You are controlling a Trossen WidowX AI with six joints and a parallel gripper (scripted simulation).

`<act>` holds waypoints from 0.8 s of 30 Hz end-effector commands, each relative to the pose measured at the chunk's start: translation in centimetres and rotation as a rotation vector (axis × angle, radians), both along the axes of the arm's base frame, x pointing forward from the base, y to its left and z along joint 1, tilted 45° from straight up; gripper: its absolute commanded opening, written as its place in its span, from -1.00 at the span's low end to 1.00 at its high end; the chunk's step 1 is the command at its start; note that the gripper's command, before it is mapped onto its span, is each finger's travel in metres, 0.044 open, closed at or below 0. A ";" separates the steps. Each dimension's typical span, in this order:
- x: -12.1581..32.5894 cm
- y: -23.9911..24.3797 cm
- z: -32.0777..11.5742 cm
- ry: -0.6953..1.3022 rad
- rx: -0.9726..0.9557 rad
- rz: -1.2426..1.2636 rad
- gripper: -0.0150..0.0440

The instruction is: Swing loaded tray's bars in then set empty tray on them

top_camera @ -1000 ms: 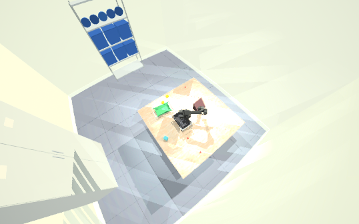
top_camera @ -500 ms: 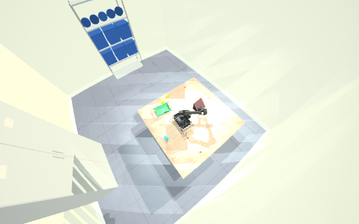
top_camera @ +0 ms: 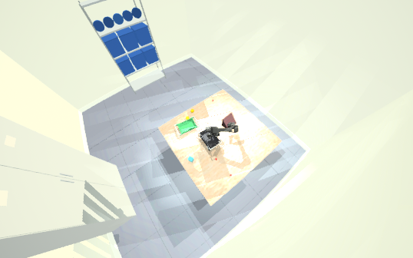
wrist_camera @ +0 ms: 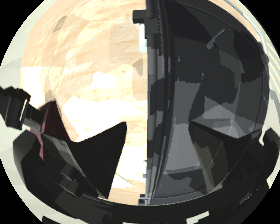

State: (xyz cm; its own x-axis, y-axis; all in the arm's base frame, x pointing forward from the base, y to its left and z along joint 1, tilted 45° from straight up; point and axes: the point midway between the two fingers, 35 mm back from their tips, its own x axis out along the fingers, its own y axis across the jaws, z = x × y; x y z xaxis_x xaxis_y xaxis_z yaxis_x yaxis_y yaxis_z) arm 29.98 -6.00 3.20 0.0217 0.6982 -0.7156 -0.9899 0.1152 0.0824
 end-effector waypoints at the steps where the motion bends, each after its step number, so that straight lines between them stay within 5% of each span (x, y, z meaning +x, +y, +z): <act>1: 0.0 0.0 0.0 -0.001 0.000 0.003 0.80; 5: 0.0 0.0 0.0 -0.001 0.000 0.003 1.00; 24: 0.2 -4.8 4.7 0.006 -0.022 -0.078 1.00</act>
State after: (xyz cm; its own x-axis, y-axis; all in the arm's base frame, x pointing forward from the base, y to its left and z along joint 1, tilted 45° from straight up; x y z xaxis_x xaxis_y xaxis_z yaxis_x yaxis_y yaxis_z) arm 30.21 -9.28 6.45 0.0541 0.6888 -0.7230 -0.9811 0.1713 0.0898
